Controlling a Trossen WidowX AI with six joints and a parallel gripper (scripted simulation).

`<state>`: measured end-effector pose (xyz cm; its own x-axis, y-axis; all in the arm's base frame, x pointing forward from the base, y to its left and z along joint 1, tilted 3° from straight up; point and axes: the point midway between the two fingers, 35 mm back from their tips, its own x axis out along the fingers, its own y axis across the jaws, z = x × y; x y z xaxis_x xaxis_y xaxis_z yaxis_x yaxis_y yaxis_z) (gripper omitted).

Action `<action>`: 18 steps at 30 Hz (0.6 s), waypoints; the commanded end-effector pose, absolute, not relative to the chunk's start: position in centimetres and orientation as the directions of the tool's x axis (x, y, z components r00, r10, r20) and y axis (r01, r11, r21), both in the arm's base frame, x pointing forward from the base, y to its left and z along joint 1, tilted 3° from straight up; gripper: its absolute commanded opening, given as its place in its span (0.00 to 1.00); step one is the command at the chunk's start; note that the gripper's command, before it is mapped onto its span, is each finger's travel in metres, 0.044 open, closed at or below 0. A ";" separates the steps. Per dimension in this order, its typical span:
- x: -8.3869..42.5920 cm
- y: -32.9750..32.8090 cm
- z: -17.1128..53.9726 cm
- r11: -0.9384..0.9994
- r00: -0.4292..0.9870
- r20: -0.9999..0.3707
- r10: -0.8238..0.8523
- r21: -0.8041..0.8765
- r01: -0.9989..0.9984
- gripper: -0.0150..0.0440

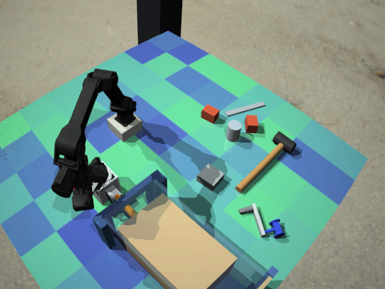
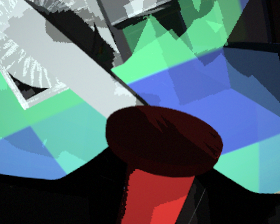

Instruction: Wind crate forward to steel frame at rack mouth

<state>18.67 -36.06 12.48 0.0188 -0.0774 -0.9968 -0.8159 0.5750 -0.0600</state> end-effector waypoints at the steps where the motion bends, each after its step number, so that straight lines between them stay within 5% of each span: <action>1: 21.3 -34.5 12.6 0.532 0.068 -0.997 -0.048 -0.083 -0.842 0.25; 18: 21.4 -34.4 12.6 0.532 0.068 -0.997 -0.048 -0.083 -0.842 0.25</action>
<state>18.77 -36.02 12.50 0.0184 -0.0785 -0.9967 -0.8148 0.5766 -0.0604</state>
